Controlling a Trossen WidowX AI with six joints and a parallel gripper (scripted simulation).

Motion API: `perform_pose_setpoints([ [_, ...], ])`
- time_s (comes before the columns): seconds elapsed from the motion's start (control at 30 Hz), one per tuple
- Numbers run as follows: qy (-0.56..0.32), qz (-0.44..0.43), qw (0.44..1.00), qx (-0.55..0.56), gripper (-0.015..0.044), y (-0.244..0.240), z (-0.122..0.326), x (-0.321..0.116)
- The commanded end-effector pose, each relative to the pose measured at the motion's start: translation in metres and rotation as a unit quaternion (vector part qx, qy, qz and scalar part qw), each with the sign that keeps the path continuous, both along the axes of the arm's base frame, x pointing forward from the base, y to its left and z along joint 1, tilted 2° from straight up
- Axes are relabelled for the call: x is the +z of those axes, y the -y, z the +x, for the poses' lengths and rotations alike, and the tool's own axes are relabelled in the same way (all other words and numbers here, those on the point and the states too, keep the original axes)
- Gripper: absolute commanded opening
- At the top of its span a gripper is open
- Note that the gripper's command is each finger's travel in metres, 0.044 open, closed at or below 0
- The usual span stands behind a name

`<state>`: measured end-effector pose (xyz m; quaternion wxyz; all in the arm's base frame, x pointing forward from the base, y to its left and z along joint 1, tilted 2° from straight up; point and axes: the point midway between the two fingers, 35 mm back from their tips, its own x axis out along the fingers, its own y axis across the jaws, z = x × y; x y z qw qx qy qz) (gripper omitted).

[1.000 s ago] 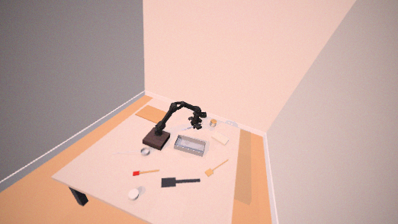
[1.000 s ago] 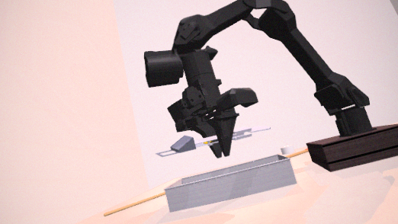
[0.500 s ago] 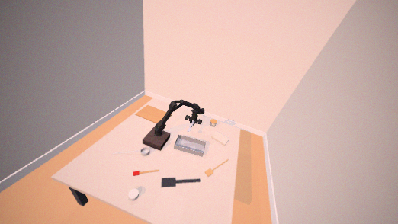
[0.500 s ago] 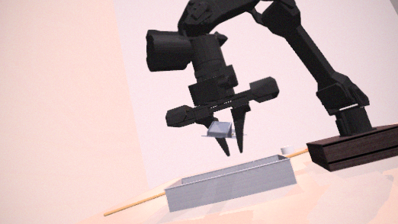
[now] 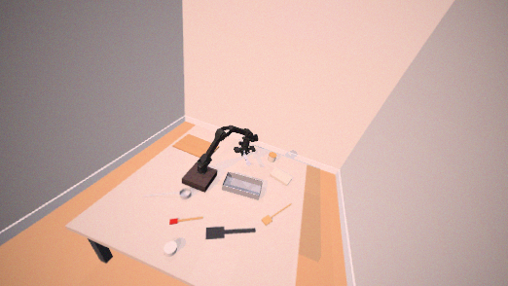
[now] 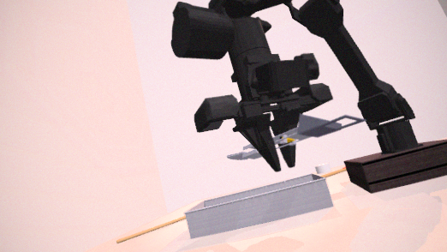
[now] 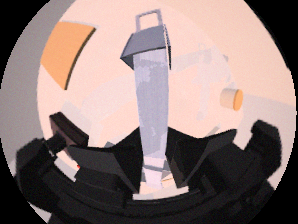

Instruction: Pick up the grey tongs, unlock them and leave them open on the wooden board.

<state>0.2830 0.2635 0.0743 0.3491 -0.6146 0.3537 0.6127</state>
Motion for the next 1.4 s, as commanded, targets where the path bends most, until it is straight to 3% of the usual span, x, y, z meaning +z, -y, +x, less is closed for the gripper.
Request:
perform_pose_setpoints([
  [0.0, 0.000, 0.005, 0.997, 0.074, -0.0150, -0.010, -0.007, 0.002],
  [0.47, -0.002, 0.006, 0.931, 0.366, -0.0150, -0.043, -0.039, 0.003],
  [0.97, -0.003, 0.008, 0.767, 0.641, -0.0150, -0.074, -0.078, 0.004],
  [1.07, -0.003, 0.009, 0.746, 0.666, -0.0150, -0.076, -0.082, 0.004],
  [1.37, -0.003, 0.009, 0.766, 0.643, -0.0150, -0.088, -0.102, 0.005],
])
